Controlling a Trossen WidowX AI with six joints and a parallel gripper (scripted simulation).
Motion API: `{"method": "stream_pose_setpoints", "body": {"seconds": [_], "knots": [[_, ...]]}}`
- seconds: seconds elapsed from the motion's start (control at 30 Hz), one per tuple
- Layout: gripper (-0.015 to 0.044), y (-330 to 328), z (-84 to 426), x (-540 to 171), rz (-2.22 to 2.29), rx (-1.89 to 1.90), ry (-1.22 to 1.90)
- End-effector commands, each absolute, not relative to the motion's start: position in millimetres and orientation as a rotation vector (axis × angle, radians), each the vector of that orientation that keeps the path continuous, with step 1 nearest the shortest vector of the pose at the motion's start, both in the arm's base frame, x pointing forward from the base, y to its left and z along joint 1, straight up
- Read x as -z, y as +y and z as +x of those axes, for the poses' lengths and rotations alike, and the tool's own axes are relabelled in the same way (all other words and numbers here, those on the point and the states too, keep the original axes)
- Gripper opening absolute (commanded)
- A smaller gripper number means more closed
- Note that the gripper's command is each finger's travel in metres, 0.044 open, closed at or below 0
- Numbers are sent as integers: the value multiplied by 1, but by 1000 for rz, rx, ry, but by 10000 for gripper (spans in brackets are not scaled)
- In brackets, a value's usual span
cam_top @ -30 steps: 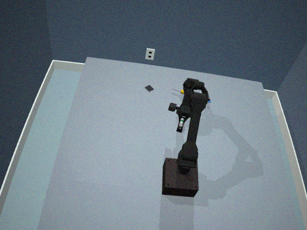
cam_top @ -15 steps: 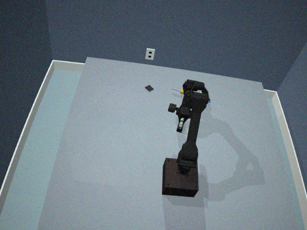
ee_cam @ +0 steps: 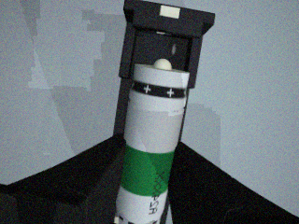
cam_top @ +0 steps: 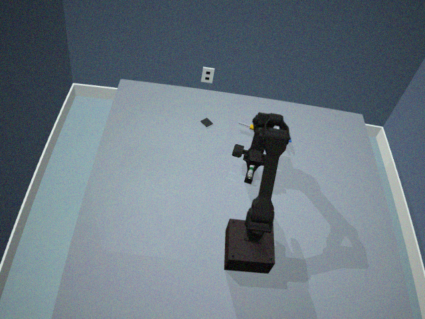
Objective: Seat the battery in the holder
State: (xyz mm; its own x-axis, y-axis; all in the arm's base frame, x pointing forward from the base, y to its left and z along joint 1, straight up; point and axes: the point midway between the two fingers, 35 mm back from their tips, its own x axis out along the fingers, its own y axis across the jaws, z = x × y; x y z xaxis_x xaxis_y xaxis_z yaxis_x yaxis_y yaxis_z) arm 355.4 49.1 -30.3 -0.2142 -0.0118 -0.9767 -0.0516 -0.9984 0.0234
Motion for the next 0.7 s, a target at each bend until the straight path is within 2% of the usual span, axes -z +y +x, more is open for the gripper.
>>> {"method": "stream_pose_setpoints", "body": {"seconds": [0.0, 0.67], "knots": [[63, 49, 359, 32, -1998, -2392, 85], [63, 49, 354, 34, -2085, -2312, 89]]}}
